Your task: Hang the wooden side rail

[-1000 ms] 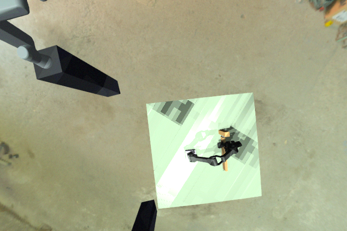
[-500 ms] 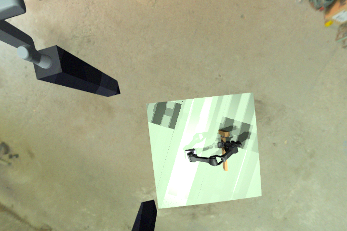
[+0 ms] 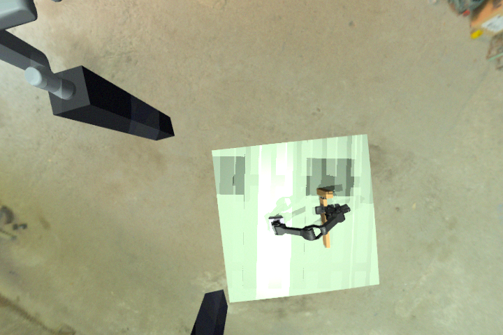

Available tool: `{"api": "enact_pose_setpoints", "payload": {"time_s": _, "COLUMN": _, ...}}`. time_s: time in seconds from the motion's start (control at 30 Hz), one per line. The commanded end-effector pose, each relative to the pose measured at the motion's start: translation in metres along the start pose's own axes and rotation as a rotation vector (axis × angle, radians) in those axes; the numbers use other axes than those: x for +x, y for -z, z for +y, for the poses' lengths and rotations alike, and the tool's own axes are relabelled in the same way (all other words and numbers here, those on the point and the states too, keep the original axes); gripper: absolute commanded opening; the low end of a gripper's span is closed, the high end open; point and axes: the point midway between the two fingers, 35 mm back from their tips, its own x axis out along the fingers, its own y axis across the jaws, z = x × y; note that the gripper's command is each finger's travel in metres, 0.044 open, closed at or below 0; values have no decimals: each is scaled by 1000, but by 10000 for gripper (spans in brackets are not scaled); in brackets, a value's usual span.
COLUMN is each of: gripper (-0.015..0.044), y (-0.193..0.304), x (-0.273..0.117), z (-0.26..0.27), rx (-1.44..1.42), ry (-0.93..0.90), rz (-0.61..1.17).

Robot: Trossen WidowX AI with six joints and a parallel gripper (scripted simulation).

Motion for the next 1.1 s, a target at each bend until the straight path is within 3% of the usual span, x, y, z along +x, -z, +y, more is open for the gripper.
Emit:
{"api": "enact_pose_setpoints", "payload": {"time_s": 0.0, "gripper": 0, "y": 2, "x": -3, "z": 1, "rx": 3, "ry": -7, "rz": 6}}
{"api": "enact_pose_setpoints", "payload": {"time_s": 1.07, "gripper": 0, "y": 6, "x": -2, "z": 1, "rx": 3, "ry": -7, "rz": 6}}
